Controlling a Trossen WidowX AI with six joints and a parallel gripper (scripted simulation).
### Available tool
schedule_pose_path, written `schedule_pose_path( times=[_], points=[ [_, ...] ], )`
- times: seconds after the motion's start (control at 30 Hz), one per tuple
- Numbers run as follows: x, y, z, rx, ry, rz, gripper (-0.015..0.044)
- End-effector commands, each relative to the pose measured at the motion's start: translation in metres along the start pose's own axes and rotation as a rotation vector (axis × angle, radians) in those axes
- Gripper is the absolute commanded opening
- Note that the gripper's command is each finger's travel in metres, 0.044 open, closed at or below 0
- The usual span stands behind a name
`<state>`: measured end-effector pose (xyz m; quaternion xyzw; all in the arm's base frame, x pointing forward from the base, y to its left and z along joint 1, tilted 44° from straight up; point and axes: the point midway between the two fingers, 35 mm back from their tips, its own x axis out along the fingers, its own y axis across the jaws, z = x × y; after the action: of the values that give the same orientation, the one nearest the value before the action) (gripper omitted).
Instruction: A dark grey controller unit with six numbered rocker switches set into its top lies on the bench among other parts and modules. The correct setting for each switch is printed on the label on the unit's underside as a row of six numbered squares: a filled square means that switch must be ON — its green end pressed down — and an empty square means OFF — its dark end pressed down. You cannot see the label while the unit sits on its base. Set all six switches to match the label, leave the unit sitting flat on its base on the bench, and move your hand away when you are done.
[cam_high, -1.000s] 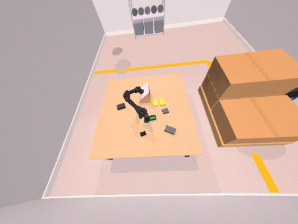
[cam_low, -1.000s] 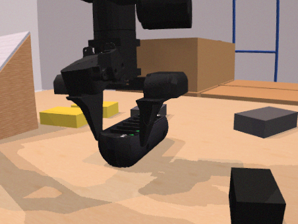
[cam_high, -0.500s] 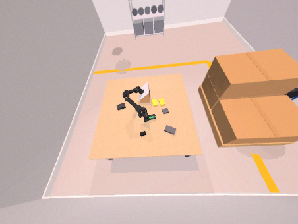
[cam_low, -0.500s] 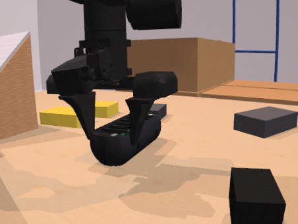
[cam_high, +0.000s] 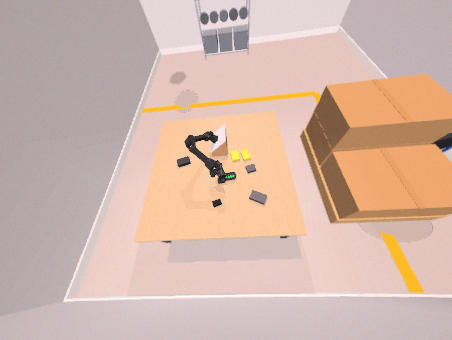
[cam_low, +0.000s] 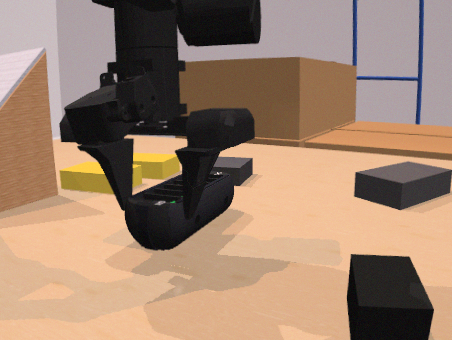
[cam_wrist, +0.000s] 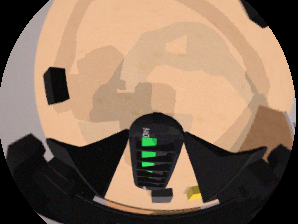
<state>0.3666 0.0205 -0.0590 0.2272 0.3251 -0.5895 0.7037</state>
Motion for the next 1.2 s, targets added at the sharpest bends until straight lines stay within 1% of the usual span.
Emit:
schedule_pose_path(
  times=[0.0, 0.43, 0.47, 0.83, 0.9, 0.97, 1.0, 1.17],
  points=[
    [0.001, -0.009, -0.001, -0.012, 0.0, -0.01, 0.0],
    [0.001, -0.019, -0.001, -0.013, 0.0, -0.01, 0.0],
    [0.0, -0.013, 0.0, -0.001, -0.001, 0.0, 0.0026],
    [0.0, -0.013, 0.0, -0.001, -0.001, 0.0, 0.0315],
    [-0.011, -0.012, 0.0, -0.004, 0.001, -0.002, 0.0368],
    [-0.038, -0.012, 0.0, -0.01, 0.002, -0.008, 0.042],
    [-0.047, -0.012, 0.0, -0.012, 0.002, -0.009, 0.044],
    [-0.049, -0.012, 0.0, -0.013, 0.002, -0.01, 0.044]
  ],
)
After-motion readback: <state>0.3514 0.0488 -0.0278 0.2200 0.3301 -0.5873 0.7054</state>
